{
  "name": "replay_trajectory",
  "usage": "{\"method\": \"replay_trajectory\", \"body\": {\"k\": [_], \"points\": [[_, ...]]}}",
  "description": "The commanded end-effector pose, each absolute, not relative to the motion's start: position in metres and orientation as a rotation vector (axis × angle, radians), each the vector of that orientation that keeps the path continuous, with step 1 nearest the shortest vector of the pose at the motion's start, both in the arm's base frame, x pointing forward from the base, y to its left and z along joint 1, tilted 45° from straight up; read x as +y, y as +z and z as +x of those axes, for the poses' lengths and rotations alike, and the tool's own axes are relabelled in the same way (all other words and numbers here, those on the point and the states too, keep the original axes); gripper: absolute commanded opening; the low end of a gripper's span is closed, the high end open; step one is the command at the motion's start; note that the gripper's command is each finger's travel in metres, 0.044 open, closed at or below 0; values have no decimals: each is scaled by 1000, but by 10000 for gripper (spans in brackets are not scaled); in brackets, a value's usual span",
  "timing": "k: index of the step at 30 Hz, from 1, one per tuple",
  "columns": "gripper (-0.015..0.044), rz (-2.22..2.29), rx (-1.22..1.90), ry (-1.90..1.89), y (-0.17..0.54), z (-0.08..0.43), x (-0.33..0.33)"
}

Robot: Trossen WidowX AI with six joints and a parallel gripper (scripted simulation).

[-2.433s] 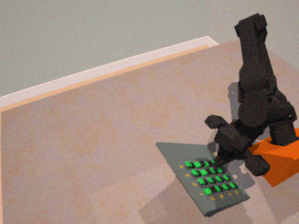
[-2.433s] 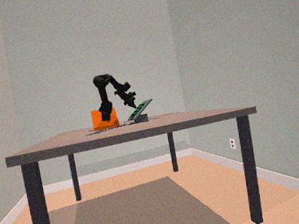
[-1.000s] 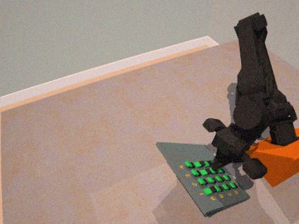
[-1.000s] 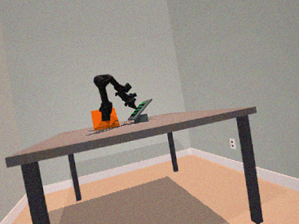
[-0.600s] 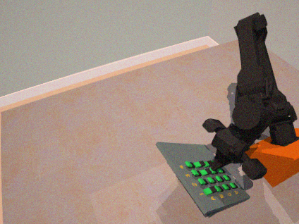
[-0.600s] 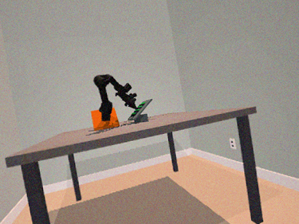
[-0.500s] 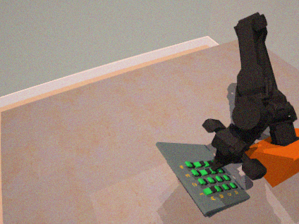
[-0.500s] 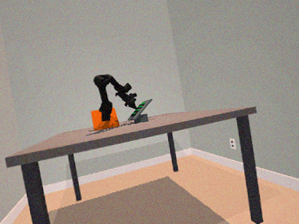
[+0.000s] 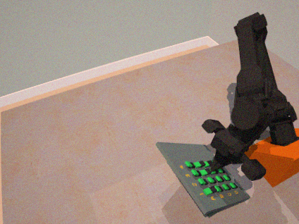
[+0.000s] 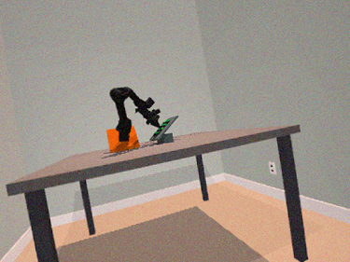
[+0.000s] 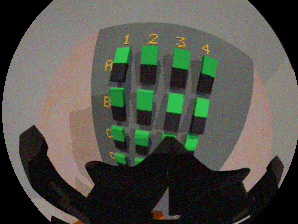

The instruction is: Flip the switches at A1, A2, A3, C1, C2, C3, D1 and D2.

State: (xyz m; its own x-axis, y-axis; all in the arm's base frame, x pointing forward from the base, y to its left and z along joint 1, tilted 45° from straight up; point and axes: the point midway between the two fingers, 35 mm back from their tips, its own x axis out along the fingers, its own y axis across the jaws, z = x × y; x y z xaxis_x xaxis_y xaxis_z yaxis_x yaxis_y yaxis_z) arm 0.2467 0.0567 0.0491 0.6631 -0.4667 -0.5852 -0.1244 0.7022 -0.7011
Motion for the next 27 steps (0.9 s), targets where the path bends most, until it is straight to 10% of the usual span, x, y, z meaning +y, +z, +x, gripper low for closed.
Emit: {"method": "replay_trajectory", "body": {"k": [1,27], "points": [[0,-796,849,-214,47,246,55],[0,-793,835,-195,60,187,94]]}}
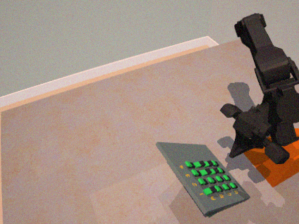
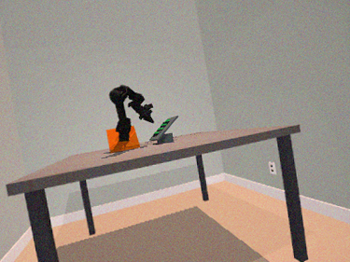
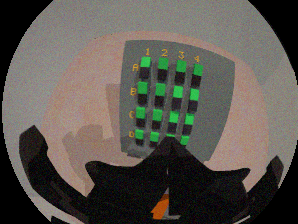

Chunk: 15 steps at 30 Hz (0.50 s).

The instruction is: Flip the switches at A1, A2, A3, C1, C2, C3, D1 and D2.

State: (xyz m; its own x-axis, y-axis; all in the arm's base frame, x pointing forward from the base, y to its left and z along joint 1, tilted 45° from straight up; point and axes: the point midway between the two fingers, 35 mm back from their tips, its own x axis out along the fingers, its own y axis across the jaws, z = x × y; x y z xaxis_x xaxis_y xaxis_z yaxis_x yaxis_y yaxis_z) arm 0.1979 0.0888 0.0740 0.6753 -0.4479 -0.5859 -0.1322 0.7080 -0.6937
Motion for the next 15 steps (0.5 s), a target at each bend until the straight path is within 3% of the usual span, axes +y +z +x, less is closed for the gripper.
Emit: {"method": "replay_trajectory", "body": {"k": [1,8,15], "points": [[0,-793,835,-194,50,180,97],[0,-794,830,-199,29,164,100],[0,-793,852,-211,9,189,84]]}}
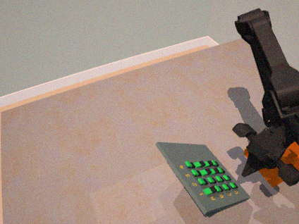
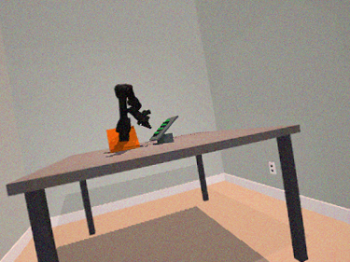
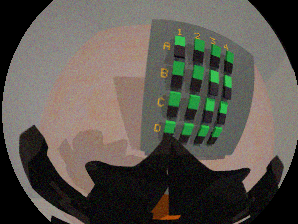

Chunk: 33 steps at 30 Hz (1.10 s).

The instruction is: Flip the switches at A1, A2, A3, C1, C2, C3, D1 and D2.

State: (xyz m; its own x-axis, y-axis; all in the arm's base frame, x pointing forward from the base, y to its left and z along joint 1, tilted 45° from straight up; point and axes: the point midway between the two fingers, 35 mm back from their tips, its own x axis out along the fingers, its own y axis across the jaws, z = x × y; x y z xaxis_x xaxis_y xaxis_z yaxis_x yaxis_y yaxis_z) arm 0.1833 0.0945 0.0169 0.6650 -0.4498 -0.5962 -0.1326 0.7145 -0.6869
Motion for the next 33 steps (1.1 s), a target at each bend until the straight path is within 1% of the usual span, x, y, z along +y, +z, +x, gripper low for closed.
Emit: {"method": "replay_trajectory", "body": {"k": [1,33], "points": [[0,-793,852,-211,9,189,84],[0,-793,851,-212,-4,206,73]]}}
